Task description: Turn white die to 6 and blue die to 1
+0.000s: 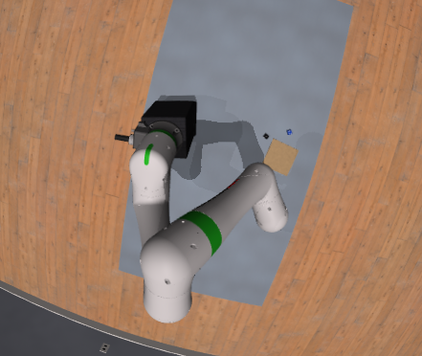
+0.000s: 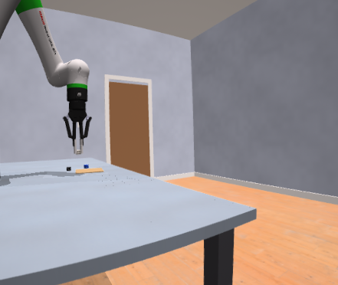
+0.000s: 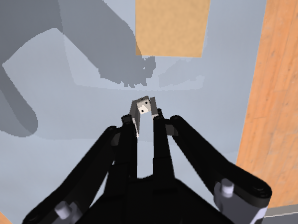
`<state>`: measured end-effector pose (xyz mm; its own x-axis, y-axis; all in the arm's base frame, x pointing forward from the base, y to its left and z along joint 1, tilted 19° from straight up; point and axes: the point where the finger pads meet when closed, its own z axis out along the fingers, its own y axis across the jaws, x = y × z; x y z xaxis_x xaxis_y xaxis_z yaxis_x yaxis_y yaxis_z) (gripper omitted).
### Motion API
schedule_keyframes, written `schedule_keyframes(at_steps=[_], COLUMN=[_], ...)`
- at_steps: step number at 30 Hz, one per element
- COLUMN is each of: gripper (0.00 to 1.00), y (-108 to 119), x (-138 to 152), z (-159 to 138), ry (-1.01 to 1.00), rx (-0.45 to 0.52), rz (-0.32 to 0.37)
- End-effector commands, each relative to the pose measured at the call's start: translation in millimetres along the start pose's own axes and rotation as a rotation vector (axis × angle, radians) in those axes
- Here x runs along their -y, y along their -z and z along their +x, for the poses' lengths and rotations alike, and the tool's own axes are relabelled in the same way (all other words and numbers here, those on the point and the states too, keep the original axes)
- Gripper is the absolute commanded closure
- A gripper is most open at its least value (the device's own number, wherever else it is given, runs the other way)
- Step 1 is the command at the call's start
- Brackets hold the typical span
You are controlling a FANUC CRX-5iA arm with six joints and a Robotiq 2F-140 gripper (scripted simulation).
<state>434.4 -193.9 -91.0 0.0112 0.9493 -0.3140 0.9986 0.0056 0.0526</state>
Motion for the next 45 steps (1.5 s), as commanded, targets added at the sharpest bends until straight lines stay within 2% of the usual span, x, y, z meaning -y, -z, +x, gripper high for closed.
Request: schedule_keyframes(at_steps=[1, 5, 15, 18, 21, 30, 32, 34, 37, 45], gripper=[0.91, 0.91, 0.91, 0.91, 0.91, 0.91, 0.91, 0.91, 0.91, 0.91], y=[-4, -10, -11, -11, -11, -15, -15, -16, -15, -16], x=[-1, -1, 0, -1, -1, 1, 1, 2, 1, 1], z=[-2, -4, -6, -2, 1, 5, 5, 7, 8, 12], ry=[0.074, 0.192, 0.193, 0.194, 0.193, 0.191, 0.191, 0.190, 0.189, 0.188], rx=[0.000, 0.000, 0.055, 0.126, 0.250, 0.423, 0.423, 0.509, 0.552, 0.788], rz=[0.000, 0.000, 0.002, -0.010, -0.023, -0.035, -0.035, -0.045, -0.054, -0.088])
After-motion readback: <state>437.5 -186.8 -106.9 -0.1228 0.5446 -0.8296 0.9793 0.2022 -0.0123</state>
